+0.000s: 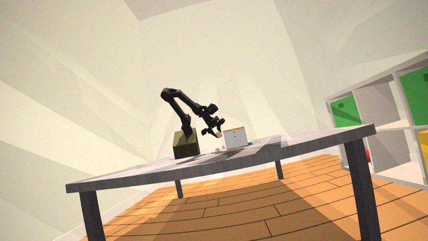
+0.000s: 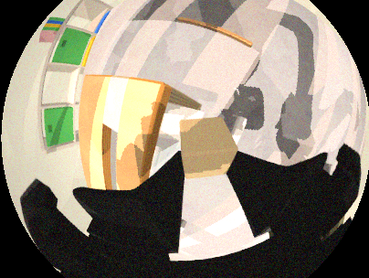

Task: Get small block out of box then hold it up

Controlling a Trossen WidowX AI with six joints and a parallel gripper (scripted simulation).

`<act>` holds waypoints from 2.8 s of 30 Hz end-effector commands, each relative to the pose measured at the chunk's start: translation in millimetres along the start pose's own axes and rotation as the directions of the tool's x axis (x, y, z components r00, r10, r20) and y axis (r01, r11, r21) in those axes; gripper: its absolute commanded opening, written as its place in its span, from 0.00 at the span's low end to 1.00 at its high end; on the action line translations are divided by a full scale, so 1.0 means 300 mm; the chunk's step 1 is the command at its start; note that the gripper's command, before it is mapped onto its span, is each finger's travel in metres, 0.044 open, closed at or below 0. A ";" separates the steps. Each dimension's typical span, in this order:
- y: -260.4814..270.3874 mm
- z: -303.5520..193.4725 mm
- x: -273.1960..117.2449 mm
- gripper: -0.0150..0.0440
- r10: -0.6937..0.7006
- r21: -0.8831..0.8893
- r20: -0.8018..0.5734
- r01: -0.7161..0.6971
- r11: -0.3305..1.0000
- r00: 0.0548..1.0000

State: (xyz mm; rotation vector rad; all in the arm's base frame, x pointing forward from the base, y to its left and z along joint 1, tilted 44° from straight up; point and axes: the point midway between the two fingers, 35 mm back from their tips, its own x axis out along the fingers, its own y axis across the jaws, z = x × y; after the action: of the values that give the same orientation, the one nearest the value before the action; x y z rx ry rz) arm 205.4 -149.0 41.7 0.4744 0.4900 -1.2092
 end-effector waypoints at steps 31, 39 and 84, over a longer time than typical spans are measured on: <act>0.022 0.042 -0.069 0.25 -0.008 -0.951 0.045 0.045 0.306 0.999; 0.025 0.053 -0.085 0.25 -0.010 -0.998 0.058 0.058 0.014 0.998; 0.032 0.112 -0.185 0.25 -0.008 0.087 0.137 -0.020 -0.996 0.991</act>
State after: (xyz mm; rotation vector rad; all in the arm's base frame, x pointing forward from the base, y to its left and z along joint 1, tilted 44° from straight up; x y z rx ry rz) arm 201.5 -124.9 97.3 -2.1878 1.6214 0.4904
